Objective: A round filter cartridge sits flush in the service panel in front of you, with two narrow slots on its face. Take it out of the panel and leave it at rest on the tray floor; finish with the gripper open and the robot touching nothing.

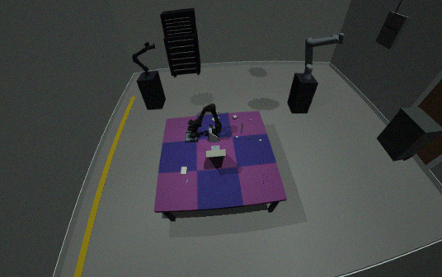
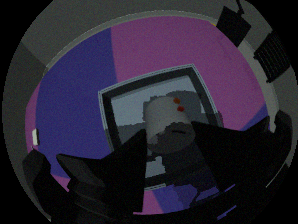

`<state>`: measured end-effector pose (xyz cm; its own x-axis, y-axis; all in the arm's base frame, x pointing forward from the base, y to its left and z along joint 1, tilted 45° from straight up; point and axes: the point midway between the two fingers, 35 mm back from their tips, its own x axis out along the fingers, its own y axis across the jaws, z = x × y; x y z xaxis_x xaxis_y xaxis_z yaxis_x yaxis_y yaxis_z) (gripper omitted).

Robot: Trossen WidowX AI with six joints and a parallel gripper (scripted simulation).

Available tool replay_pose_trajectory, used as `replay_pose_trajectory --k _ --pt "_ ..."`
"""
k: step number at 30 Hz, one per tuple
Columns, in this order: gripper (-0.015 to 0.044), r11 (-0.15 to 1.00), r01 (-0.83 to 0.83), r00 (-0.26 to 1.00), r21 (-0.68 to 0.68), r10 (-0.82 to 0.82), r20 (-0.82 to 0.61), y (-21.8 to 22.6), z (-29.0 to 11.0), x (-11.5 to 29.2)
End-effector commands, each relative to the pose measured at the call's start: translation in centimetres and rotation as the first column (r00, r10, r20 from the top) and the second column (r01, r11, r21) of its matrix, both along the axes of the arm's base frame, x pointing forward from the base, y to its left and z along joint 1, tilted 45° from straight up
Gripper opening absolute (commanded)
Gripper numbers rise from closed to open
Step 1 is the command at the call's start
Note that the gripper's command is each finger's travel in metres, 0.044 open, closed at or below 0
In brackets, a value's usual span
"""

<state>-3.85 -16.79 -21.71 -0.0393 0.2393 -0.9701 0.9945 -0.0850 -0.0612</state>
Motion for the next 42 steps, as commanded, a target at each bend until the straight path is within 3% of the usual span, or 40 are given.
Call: replay_pose_trajectory --k 1,8,13,19,42 --pt "0.0263 1.0 0.0 1.0 -0.001 0.0 0.0 -0.1 0.0 0.0" --pt "0.044 1.0 0.0 1.0 -0.001 0.0 0.0 -0.1 0.0 0.0" --pt "0.044 1.0 0.0 1.0 -0.001 0.0 0.0 -0.8 0.5 0.0" --pt "0.044 1.0 0.0 1.0 -0.002 0.0 0.001 -4.9 5.1 -0.1" --pt "0.044 1.0 -0.006 1.0 -0.014 0.006 -0.003 -4.4 4.1 -0.2"
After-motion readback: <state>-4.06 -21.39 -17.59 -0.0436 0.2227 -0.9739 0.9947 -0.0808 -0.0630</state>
